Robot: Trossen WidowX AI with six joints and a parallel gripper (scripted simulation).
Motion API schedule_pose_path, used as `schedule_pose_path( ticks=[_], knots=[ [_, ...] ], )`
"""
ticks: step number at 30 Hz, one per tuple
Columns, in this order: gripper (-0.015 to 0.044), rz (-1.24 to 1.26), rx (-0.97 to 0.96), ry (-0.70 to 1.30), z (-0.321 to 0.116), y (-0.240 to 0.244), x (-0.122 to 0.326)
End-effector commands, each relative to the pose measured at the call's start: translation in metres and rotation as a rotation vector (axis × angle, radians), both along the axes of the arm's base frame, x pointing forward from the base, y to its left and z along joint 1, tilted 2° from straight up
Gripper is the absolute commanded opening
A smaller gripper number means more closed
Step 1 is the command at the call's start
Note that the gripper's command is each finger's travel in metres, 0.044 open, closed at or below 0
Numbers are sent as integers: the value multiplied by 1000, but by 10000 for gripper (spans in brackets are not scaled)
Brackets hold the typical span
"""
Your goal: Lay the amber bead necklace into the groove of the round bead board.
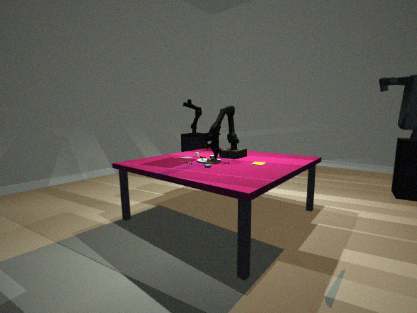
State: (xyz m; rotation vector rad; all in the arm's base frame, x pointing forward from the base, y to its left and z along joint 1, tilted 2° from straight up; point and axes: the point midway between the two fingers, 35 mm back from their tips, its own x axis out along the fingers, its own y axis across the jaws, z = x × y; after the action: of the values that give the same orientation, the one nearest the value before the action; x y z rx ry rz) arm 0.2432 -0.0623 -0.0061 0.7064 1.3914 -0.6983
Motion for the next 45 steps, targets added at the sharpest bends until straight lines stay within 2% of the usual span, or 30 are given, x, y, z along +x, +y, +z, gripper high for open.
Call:
schedule_pose_path(
  ticks=[1, 10, 36, 45],
  knots=[
    [210, 0, -1, -2, 0, 0, 1],
    [440, 1, 0, 1, 2, 0, 0],
    [440, 6, 2, -2, 5, 0, -1],
    [204, 107, -5, 0, 38, -7, 6]
  ],
)
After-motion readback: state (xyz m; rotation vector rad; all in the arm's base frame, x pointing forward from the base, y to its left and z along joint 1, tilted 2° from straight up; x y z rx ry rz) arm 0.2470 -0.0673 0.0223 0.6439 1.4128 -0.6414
